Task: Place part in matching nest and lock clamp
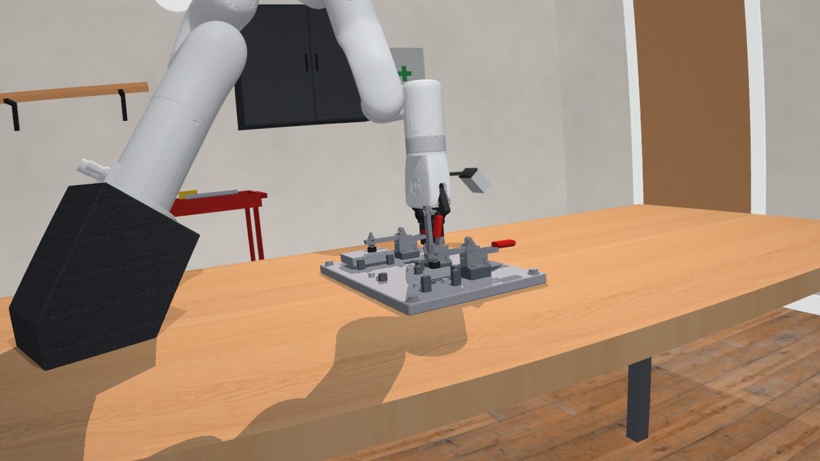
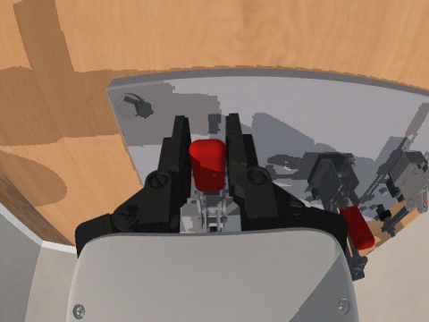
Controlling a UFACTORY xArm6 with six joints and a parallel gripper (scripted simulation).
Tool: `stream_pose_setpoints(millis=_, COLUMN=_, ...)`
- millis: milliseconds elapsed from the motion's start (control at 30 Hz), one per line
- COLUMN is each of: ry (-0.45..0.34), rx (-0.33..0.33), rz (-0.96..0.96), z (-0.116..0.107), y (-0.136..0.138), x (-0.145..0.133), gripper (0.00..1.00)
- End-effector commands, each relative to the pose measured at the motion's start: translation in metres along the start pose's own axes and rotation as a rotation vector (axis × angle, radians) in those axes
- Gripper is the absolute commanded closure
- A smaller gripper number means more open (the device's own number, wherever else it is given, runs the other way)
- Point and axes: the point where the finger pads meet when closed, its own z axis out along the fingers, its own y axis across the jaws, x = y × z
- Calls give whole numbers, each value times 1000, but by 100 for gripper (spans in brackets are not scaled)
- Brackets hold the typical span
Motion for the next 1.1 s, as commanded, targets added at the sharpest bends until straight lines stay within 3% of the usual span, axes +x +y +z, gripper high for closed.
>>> stream_pose_setpoints(millis=0, ry=4, rx=0, rz=0, z=-1, y=0, x=2, gripper=53)
stream_pose_setpoints(millis=1067, ry=4, rx=0, rz=0, z=-8, y=0, x=2, gripper=53)
